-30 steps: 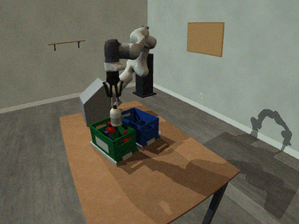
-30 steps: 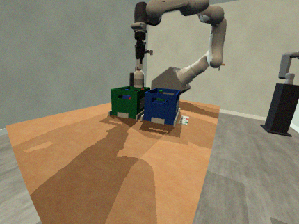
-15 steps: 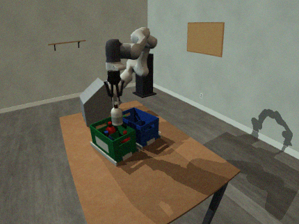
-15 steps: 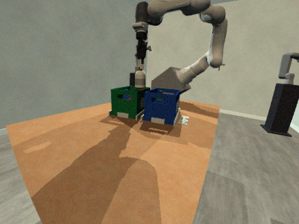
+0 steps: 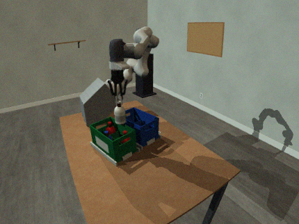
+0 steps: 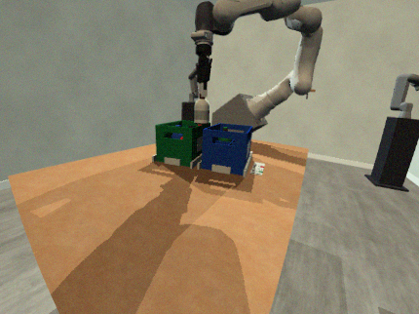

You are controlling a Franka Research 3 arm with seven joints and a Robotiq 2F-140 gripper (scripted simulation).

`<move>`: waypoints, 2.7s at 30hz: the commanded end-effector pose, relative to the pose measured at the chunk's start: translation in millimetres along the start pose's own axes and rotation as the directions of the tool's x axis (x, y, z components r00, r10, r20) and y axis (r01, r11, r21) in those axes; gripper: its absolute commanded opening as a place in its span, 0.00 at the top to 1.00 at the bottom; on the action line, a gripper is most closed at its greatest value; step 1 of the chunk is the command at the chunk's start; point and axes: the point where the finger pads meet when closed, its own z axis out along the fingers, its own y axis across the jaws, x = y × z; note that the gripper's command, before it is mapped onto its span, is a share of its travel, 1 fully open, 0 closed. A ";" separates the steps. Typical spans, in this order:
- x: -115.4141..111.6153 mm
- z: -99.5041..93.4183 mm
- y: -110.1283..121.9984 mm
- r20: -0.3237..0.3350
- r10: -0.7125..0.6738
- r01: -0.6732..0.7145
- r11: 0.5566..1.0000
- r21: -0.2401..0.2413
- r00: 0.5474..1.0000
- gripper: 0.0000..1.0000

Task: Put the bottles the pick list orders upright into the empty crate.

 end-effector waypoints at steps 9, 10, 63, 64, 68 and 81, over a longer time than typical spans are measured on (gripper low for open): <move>-8.4 -7.0 -12.4 -0.021 0.001 -0.001 1.000 -0.003 1.000 1.00; -9.8 -7.0 -13.8 -0.021 0.001 -0.001 1.000 -0.003 1.000 1.00; -75.9 -5.4 -79.2 -0.021 0.001 -0.001 1.000 -0.003 1.000 1.00; -75.9 -5.4 -79.2 -0.021 0.001 -0.001 1.000 -0.003 1.000 1.00; -75.6 -5.4 -79.0 -0.021 0.001 -0.001 1.000 -0.003 1.000 1.00; -74.6 -5.4 -78.1 -0.021 0.001 -0.001 1.000 -0.003 1.000 1.00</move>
